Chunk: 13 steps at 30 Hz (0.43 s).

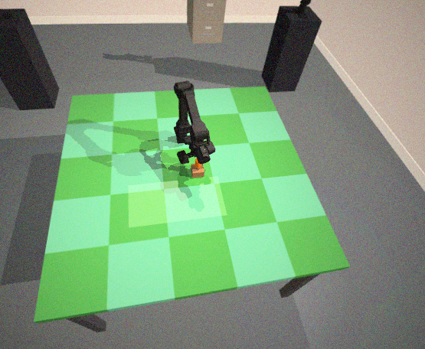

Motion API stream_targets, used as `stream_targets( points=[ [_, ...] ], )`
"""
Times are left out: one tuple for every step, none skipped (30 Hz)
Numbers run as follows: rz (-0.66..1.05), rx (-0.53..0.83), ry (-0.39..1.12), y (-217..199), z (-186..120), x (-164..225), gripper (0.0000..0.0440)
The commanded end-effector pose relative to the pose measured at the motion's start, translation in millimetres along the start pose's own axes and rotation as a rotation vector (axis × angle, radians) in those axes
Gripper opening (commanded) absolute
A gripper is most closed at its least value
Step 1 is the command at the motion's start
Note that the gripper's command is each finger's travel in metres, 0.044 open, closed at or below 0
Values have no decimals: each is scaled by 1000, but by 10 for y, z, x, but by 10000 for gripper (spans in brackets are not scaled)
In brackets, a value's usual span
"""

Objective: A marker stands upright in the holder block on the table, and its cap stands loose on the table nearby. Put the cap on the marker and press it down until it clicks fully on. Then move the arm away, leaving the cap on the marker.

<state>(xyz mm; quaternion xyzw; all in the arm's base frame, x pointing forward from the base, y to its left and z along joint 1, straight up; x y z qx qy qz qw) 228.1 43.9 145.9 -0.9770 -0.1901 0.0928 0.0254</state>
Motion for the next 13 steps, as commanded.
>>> stream_targets(
  points=[
    [-4,-5,48,-5,-85,-8,440],
    [-4,-7,59,-5,-116,-7,440],
    [-4,-9,69,-5,-154,-6,440],
    [-3,-12,79,-5,-196,-7,440],
    [-3,-14,88,-6,-234,-9,440],
    [-3,-16,95,-6,-264,-12,440],
    [-3,-17,102,-5,-289,-16,440],
    [-2,-19,109,-5,-314,-20,440],
    [-2,-20,116,-5,-339,-24,440],
    [-1,-22,124,-5,-365,-28,440],
    [-1,-24,131,-4,-389,-32,440],
    [-1,-25,138,-4,-413,-37,440],
    [-1,-27,145,-4,-435,-42,440]
  ],
)
Point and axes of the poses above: the point midway between the two fingers, 35 mm back from their tips, its own z axis out along the fingers, its own y axis across the jaws, x = y × z, the point moved 5 cm from there along -z, back along the fingers, and after that the axes turned 6 degrees about -z, right-handed, at the moved point
